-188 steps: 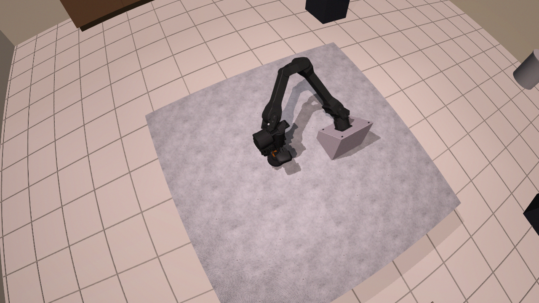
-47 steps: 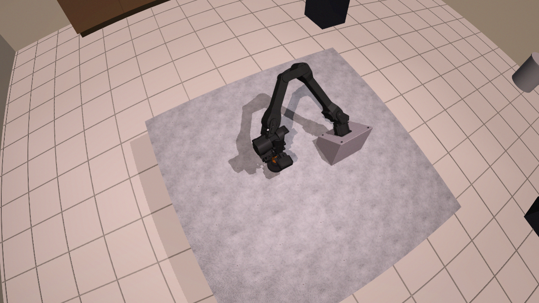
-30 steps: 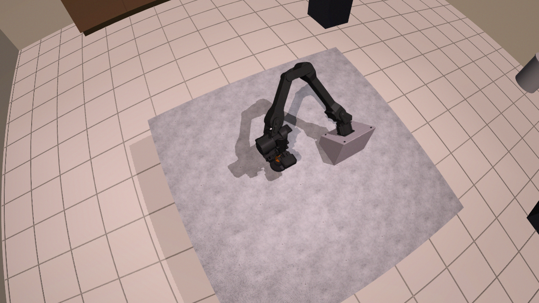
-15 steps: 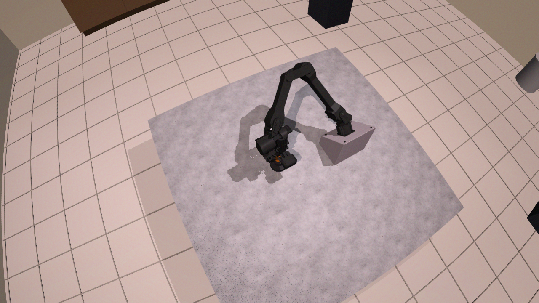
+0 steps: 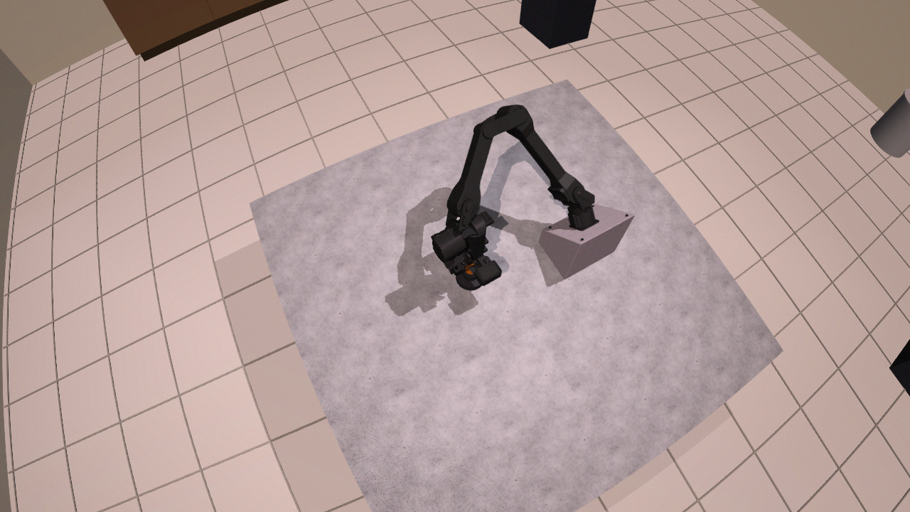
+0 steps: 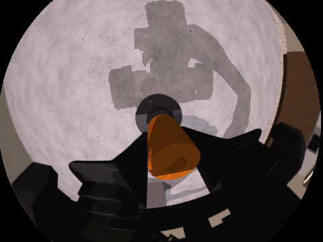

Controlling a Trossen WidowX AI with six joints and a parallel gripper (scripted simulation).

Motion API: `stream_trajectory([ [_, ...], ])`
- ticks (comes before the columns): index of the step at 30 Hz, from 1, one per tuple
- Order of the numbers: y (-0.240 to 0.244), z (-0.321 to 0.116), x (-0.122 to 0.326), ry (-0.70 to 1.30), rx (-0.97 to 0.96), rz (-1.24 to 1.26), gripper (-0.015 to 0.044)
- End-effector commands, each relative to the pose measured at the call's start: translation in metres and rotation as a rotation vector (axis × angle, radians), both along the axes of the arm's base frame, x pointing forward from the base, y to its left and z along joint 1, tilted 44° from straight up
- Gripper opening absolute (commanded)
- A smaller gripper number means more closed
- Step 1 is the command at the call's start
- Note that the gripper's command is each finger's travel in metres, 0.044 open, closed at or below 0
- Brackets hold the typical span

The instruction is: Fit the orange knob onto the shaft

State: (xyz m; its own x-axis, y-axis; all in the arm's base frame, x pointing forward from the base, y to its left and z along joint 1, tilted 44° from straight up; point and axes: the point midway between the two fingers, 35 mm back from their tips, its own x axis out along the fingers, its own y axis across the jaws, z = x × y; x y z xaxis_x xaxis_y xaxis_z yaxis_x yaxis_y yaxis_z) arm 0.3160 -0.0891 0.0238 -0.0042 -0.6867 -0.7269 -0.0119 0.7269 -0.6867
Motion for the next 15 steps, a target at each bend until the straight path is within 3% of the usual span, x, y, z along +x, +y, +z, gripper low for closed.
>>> stream_trajectory([
  [1,-0.0005,0.0000,-0.0006,0.007,-0.002,0.005,0.0000],
  [15,-0.0011,0.0004,0.0014,0.034,-0.002,0.034,0.0000],
])
